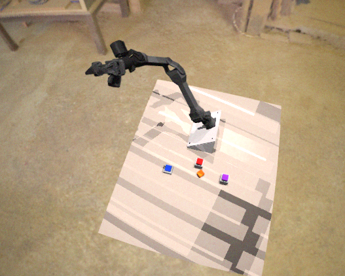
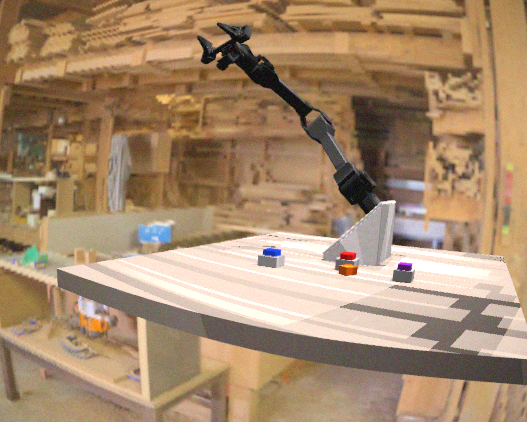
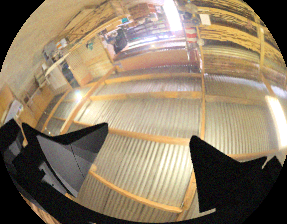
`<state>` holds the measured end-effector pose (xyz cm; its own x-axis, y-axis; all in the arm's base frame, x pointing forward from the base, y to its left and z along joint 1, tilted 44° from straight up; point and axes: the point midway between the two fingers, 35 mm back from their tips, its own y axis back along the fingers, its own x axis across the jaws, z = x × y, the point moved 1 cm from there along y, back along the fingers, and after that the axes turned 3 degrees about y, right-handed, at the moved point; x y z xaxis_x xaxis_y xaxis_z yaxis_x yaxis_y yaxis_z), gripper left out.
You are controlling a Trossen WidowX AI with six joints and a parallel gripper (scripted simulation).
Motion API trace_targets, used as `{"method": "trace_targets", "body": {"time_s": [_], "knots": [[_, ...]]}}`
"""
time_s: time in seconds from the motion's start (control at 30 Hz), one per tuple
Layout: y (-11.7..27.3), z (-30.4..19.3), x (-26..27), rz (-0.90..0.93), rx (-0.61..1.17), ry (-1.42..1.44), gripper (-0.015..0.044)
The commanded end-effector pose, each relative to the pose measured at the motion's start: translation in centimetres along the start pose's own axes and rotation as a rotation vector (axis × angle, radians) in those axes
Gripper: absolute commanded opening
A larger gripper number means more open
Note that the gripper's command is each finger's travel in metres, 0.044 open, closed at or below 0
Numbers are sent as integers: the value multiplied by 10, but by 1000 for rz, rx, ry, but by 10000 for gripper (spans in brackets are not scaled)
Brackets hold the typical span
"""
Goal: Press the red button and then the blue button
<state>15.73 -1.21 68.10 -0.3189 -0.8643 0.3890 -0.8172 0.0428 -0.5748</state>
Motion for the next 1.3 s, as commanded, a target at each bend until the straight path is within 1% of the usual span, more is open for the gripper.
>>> {"method": "trace_targets", "body": {"time_s": [0.0, 0.07, 0.13, 0.23, 0.33, 0.47, 0.63, 0.8, 0.9, 1.0, 1.13, 1.2, 1.27], "knots": [[-1, 3, -1, -3, -8, 5, 400], [-12, 27, -13, -32, -73, 46, 400], [-26, 70, -36, -96, -186, 126, 400], [-33, 100, -53, -149, -261, 187, 400], [-39, 142, -81, -239, -363, 280, 400], [-35, 206, -127, -408, -505, 441, 400], [-12, 281, -184, -671, -653, 676, 400], [33, 351, -232, -998, -754, 945, 400], [70, 388, -257, -1237, -780, 1117, 400], [114, 420, -277, -1516, -767, 1293, 400], [182, 455, -291, -1960, -663, 1523, 400], [220, 467, -293, -2219, -558, 1627, 400], [258, 476, -289, -2503, -402, 1711, 400]]}}
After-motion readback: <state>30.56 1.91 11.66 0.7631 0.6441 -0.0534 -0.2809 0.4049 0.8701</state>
